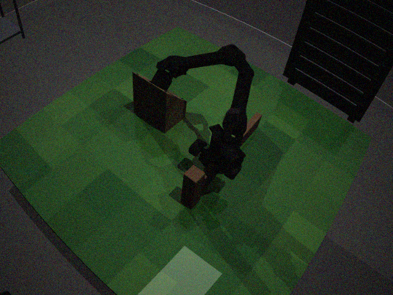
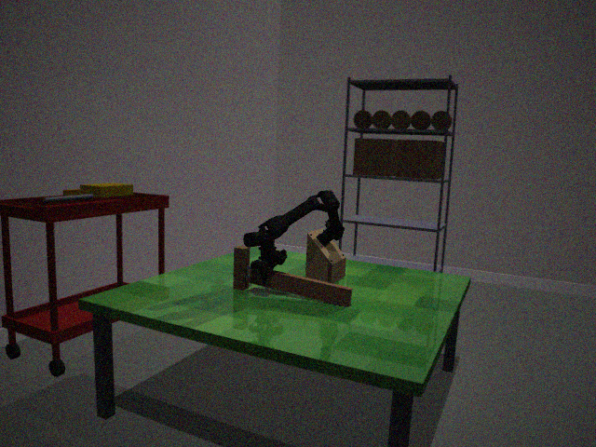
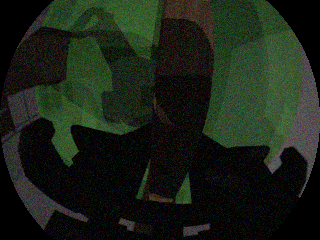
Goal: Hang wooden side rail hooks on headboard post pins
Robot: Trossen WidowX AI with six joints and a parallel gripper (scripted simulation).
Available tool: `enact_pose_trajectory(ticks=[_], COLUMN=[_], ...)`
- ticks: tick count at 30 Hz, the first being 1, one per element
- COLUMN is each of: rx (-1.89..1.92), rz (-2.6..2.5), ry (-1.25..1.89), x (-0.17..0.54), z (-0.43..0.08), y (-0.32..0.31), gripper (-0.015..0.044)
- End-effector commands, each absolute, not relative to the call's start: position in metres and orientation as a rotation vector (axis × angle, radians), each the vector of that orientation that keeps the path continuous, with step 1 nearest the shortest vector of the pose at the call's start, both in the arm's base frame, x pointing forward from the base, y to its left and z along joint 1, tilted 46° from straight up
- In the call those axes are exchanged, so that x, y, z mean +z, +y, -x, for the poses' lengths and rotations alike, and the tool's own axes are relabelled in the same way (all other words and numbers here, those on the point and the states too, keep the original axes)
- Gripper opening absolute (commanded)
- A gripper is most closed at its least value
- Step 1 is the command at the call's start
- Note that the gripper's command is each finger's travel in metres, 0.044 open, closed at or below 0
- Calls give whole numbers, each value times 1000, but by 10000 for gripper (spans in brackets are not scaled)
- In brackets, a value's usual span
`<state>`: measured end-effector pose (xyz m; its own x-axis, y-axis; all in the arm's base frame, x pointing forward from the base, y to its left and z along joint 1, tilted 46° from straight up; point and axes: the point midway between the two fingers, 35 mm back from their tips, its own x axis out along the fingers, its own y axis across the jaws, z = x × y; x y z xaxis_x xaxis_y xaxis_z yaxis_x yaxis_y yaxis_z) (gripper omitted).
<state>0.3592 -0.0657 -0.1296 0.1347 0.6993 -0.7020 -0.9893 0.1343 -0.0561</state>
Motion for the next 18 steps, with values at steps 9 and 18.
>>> enact_pose_trajectory(ticks=[9,18], rx=[1323,1323], rz=[601,601], ry=[603,603], x=[-131,-132], z=[-359,-359], y=[-72,-73], gripper=[0,0])
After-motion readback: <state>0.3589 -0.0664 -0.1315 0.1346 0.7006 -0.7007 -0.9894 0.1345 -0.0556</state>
